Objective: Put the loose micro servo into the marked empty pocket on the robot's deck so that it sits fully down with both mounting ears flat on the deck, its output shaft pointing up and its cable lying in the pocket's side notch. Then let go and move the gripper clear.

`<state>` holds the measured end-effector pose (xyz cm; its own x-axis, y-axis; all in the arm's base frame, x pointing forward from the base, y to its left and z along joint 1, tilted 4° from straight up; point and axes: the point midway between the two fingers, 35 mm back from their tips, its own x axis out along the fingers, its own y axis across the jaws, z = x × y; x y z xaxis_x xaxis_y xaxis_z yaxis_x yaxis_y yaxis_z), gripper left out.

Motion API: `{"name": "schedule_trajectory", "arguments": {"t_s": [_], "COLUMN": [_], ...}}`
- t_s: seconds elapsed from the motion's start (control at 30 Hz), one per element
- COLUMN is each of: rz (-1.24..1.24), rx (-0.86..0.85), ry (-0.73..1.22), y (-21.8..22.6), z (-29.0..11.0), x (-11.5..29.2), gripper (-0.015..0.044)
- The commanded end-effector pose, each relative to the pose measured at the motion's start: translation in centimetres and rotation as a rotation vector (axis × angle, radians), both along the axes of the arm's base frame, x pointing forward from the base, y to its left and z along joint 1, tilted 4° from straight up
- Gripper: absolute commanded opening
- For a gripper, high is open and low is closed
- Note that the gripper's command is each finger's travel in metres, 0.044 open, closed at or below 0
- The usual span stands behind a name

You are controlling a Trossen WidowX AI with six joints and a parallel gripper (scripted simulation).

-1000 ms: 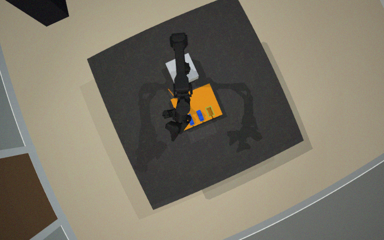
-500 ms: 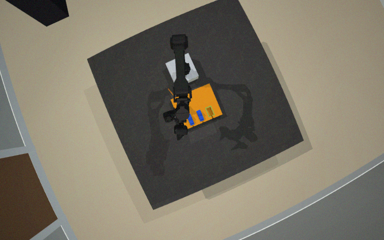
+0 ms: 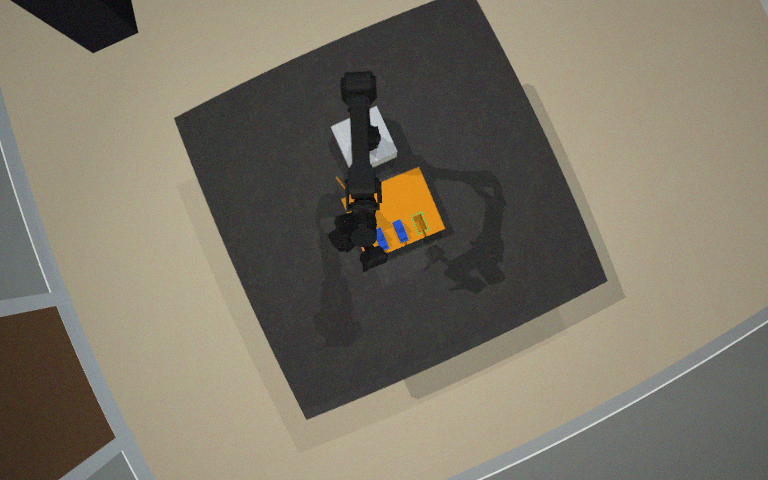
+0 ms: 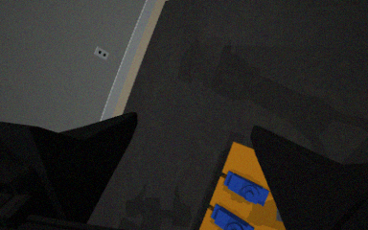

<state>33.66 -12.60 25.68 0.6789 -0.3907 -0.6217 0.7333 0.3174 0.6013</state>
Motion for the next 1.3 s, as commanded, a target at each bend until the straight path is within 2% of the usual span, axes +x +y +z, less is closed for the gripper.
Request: {"name": "schedule_trajectory", "arguments": {"t_s": [0.0,0.7,1.27], "rz": [0.085,0.602,1.108], "rx": [-0.052,-0.281,-0.389], "ry": [0.107,0.557,0.813], "y": [0.1,1.2,2.5], "z": [-1.7,-7.9,-11.8], "x": [-0.5,-3.9,-7.4], "gripper": [0.0440,0.0440,0.0440]}}
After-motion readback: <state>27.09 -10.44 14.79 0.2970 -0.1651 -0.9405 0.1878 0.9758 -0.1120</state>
